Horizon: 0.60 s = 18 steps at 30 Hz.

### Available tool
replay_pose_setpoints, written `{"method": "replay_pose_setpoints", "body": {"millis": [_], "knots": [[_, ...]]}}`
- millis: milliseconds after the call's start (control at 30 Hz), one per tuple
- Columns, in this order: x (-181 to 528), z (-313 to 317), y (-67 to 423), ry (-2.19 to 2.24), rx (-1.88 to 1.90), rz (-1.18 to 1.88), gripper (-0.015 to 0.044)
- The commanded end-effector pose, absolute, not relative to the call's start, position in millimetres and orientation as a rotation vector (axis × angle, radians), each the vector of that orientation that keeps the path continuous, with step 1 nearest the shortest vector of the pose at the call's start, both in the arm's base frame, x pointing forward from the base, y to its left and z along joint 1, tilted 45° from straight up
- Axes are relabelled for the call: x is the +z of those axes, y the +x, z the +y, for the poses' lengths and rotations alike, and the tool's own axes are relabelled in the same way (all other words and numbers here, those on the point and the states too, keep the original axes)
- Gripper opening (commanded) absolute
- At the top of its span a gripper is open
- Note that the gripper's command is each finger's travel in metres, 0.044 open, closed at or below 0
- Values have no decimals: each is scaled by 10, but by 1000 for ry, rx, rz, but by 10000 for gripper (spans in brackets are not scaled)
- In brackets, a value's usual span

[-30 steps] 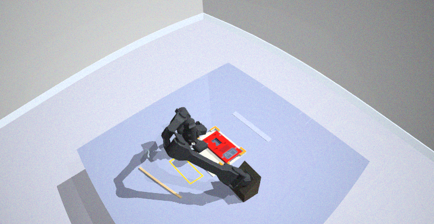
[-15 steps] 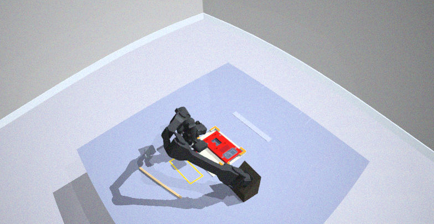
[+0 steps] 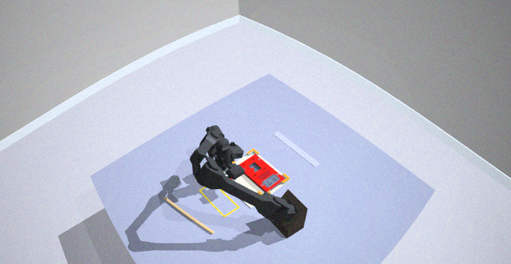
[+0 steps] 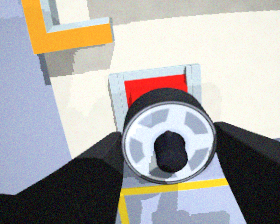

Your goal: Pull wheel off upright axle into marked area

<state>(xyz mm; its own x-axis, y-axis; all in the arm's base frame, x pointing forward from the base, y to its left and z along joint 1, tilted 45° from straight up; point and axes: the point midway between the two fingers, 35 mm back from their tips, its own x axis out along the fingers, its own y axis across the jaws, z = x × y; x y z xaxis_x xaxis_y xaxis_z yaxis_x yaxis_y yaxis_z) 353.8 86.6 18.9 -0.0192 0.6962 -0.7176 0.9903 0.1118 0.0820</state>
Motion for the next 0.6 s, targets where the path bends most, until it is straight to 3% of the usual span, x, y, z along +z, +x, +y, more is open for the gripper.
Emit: {"method": "replay_pose_setpoints", "body": {"millis": [0, 567], "knots": [[207, 842, 3540, 1645, -609, 1775, 0], [247, 802, 3542, 1647, -609, 1773, 0]]}}
